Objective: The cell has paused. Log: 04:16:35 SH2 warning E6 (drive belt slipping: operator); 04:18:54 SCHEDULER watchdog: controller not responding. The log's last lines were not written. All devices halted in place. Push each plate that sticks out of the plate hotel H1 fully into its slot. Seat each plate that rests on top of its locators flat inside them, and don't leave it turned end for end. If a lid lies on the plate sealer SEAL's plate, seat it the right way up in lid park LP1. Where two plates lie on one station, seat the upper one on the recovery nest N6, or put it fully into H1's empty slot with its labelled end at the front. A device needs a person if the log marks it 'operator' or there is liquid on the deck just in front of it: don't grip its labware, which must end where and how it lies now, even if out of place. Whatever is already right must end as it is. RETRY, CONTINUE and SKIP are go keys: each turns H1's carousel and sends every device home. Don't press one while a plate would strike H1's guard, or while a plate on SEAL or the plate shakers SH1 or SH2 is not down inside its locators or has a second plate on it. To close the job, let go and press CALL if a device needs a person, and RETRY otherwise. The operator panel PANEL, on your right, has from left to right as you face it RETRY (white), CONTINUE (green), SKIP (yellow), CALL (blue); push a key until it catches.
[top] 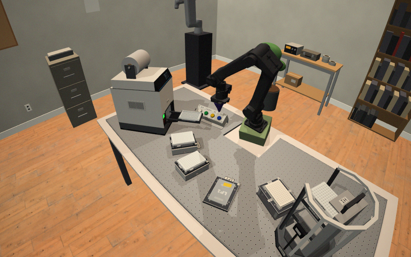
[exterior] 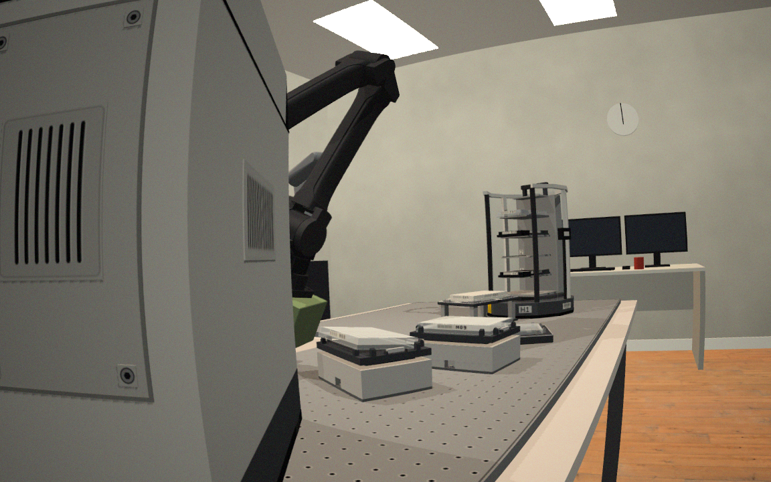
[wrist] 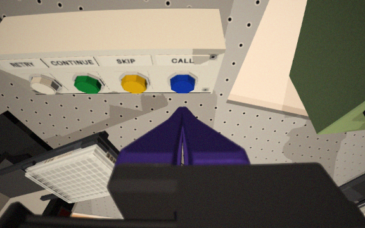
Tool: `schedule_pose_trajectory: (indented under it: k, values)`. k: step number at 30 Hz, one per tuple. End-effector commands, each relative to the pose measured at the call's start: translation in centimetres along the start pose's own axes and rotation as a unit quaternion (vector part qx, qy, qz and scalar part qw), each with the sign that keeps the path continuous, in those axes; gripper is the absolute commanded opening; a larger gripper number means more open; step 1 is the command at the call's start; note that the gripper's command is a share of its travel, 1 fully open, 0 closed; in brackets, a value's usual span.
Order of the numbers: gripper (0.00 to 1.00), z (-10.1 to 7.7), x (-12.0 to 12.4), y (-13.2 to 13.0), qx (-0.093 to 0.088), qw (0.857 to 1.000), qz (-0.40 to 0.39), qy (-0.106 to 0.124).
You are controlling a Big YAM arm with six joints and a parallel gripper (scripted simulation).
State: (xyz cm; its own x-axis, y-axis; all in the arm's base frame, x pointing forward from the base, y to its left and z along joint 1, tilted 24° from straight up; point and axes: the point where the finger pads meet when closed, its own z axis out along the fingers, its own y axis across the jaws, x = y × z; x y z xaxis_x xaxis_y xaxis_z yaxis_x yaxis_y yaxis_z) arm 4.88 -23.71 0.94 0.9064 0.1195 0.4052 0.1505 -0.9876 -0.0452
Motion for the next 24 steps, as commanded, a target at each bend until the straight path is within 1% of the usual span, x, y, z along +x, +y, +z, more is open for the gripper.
schedule_pose_trajectory:
  k: [1,24]
  values:
    - [0.0,0.7,0.2,0.0,0.001,1.0,0.001,0.0]
    - [0.0,3.5,0.2,-0.1,0.002,1.0,0.002,0.0]
